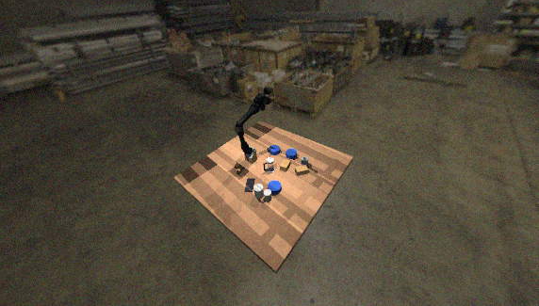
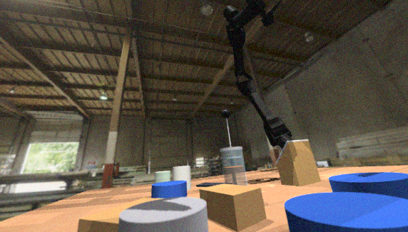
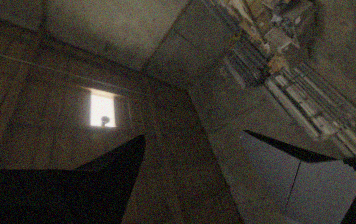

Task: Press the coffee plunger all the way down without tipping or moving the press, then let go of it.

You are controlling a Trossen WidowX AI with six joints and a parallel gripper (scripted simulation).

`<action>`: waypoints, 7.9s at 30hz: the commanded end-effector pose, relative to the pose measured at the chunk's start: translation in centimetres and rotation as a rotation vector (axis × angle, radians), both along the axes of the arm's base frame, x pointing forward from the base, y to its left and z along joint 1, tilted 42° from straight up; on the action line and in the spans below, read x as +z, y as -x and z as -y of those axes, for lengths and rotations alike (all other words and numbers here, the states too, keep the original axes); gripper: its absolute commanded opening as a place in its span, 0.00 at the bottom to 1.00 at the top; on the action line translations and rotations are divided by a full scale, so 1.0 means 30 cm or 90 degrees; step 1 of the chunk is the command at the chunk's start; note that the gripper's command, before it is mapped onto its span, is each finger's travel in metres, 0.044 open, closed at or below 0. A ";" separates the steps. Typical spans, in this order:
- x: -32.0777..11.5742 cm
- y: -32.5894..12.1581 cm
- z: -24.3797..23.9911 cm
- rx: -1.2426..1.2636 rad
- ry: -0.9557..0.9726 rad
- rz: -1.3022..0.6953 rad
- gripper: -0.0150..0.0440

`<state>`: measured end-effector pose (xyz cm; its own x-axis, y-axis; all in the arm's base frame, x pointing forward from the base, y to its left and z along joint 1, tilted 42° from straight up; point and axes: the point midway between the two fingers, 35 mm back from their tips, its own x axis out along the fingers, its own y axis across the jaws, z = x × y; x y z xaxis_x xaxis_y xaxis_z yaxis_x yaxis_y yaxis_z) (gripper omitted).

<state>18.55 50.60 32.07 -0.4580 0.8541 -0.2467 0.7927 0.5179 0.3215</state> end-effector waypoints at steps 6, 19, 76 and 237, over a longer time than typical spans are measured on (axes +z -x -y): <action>-0.106 -0.064 0.037 -0.090 0.053 0.131 1.00; -0.494 -0.228 0.532 -0.125 0.489 0.702 1.00; -0.692 -0.279 1.485 0.532 1.150 1.132 1.00; -0.705 -0.278 1.498 0.530 1.152 1.131 1.00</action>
<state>28.46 4.07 7.17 0.7863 -0.4669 -0.4045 0.1047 0.7460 -0.6576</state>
